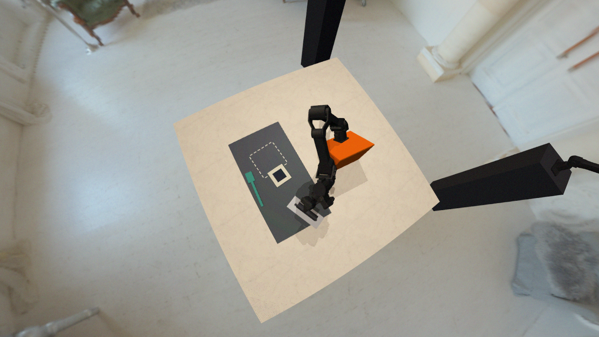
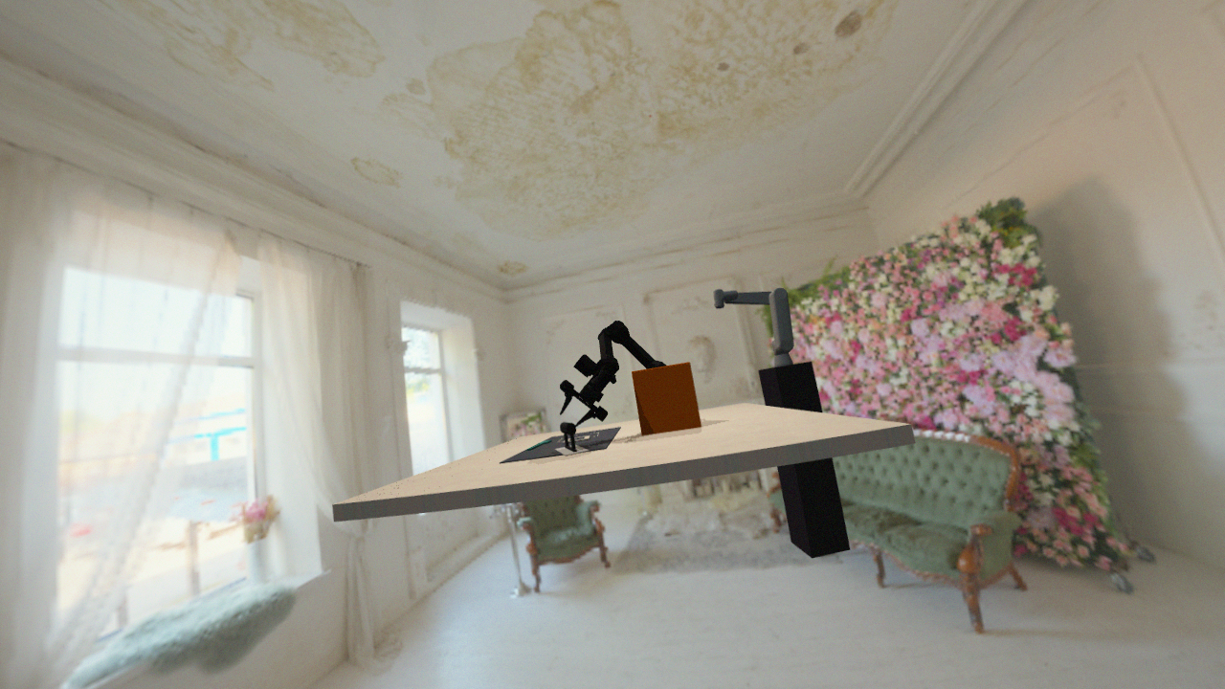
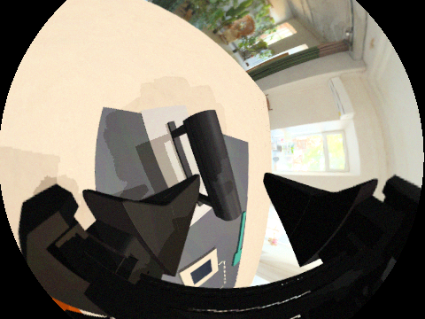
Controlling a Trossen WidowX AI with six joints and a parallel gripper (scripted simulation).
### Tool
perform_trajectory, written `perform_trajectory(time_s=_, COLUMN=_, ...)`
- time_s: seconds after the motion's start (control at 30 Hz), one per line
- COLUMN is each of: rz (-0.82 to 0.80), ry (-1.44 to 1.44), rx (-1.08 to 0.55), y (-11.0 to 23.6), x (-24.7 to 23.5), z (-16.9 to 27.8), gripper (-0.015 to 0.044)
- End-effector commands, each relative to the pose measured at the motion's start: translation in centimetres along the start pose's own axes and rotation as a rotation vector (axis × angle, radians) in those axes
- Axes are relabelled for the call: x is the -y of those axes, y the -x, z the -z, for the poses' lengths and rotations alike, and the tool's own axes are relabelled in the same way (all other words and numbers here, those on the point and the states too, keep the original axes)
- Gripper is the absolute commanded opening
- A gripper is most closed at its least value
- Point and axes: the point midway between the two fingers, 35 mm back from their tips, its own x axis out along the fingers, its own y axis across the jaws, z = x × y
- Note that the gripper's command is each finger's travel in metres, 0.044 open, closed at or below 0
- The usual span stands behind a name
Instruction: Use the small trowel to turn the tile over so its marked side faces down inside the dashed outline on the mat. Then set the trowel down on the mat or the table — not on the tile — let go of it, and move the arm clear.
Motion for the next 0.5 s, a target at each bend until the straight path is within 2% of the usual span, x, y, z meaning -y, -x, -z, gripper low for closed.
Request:
perform_trajectory(time_s=0.0, rz=0.018, ry=0.153, rx=-0.024, y=0.35, x=-0.86, z=1.10, gripper=0.0300)
perform_trajectory(time_s=0.13, rz=0.027, ry=0.258, rx=-0.040, y=0.63, x=-1.42, z=1.82, gripper=0.0300)
perform_trajectory(time_s=0.47, rz=0.027, ry=0.263, rx=-0.041, y=0.25, x=-1.39, z=1.85, gripper=0.0300)
